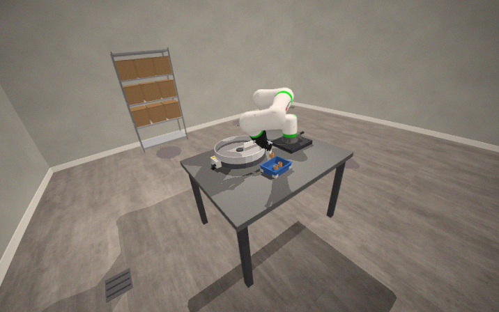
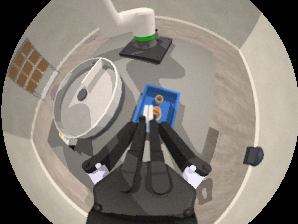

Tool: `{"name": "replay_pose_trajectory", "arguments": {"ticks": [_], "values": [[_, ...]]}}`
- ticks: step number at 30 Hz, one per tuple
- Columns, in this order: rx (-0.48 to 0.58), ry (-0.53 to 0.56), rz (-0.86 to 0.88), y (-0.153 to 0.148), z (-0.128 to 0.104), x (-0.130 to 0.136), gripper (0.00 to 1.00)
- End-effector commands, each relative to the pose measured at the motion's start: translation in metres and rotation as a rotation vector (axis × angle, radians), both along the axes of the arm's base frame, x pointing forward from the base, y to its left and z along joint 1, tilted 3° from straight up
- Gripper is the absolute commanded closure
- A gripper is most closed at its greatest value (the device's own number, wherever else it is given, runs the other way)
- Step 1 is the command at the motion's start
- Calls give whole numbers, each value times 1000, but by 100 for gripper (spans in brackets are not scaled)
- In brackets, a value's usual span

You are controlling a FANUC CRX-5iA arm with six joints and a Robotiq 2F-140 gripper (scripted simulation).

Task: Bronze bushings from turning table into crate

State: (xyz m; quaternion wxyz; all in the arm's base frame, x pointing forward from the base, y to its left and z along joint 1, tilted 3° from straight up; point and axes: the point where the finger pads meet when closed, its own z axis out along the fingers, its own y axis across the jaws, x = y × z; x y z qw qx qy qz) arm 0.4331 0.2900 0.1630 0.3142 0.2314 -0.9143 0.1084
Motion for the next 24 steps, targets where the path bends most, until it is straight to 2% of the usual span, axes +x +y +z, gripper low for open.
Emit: {"name": "replay_pose_trajectory", "arguments": {"ticks": [1,11,18,20,24], "values": [[0,0,0,0,0,0,100],[0,0,0,0,-5,0,100],[0,0,0,-1,-41,2,100],[0,0,0,-1,-41,2,100],[0,0,0,-2,-63,3,100]]}}
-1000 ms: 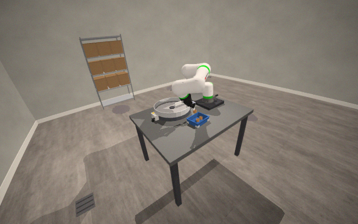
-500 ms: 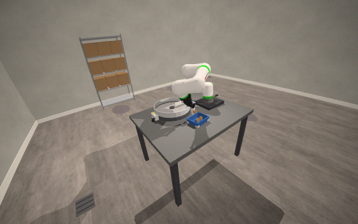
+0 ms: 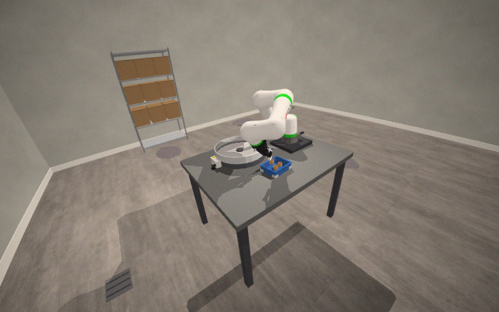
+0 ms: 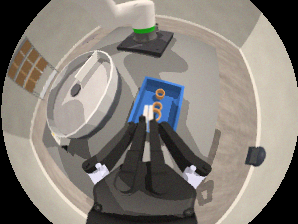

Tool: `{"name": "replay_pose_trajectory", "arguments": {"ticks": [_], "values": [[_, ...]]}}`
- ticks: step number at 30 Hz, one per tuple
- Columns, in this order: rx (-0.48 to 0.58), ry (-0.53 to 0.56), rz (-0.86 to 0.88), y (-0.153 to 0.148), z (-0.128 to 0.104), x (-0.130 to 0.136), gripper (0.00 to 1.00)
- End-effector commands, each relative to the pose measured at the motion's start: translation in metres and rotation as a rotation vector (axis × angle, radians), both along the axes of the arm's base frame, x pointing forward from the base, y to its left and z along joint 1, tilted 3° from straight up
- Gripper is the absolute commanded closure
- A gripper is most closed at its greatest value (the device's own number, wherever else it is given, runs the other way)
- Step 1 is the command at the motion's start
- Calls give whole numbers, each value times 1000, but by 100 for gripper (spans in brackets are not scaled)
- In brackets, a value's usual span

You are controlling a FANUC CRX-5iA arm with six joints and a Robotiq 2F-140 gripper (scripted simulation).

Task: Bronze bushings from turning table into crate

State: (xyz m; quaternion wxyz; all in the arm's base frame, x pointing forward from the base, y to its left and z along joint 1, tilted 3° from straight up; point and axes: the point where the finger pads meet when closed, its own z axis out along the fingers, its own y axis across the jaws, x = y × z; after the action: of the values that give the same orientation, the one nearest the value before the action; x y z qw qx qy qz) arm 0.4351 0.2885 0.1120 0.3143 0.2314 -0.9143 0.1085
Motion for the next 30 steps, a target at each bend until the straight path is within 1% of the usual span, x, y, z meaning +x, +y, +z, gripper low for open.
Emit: {"name": "replay_pose_trajectory", "arguments": {"ticks": [1,5,30], "values": [[0,-1,0,0,-15,1,100],[0,-1,0,0,-22,1,100],[0,-1,0,0,-22,1,100]]}}
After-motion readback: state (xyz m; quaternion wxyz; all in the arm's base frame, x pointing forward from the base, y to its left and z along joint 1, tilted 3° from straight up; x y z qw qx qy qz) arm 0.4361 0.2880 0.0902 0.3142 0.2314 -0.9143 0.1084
